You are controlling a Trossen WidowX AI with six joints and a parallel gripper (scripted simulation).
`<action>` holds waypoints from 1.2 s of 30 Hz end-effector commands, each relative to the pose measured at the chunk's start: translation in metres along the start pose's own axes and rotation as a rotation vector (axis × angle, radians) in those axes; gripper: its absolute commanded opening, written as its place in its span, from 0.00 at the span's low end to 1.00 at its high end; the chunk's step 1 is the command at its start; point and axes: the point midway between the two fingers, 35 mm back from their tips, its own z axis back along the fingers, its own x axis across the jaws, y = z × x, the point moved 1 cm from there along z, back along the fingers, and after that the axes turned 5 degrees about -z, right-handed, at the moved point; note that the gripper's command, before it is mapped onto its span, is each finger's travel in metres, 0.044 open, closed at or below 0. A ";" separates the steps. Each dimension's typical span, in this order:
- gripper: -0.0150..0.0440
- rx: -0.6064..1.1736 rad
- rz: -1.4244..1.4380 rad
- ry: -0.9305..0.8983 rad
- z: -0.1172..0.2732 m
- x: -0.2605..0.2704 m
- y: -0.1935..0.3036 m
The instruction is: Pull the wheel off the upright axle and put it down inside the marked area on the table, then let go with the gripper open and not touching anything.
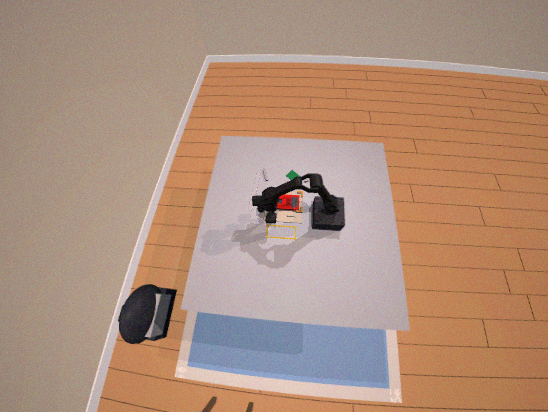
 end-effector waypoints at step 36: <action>0.25 -0.002 -0.002 -0.006 0.032 0.075 0.052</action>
